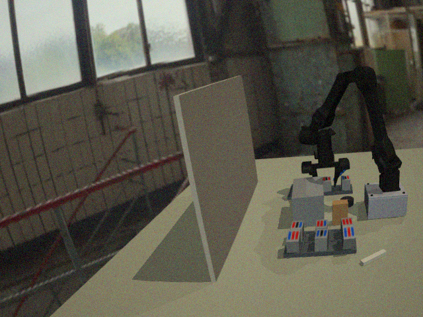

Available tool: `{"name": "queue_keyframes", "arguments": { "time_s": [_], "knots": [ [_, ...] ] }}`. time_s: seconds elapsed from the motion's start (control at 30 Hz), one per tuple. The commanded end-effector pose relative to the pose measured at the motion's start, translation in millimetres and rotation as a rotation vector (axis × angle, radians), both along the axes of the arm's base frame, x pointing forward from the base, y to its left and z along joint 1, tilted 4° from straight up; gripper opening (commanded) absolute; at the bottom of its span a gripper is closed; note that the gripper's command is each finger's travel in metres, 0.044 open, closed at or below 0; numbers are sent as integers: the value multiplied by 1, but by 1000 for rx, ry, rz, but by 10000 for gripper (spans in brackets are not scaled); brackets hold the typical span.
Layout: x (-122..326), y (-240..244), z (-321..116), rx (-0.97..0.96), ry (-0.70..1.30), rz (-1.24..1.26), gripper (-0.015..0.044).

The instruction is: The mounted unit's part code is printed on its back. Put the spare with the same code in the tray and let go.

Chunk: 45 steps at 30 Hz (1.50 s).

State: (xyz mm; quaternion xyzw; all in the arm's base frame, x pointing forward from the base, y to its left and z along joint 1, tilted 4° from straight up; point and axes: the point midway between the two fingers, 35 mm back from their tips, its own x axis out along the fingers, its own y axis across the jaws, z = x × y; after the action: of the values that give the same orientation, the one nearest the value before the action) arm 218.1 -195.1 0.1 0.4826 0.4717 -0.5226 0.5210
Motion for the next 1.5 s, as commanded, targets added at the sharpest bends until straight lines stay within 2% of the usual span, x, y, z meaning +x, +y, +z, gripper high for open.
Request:
{"name": "queue_keyframes", "arguments": {
  "time_s": [0.0,1.4,1.47],
  "knots": [
    [-1,1,-1,5,2,4,300],
    [-1,1,-1,5,2,4,300],
    [0,0,0,0,0,0,247]
  ]
}}
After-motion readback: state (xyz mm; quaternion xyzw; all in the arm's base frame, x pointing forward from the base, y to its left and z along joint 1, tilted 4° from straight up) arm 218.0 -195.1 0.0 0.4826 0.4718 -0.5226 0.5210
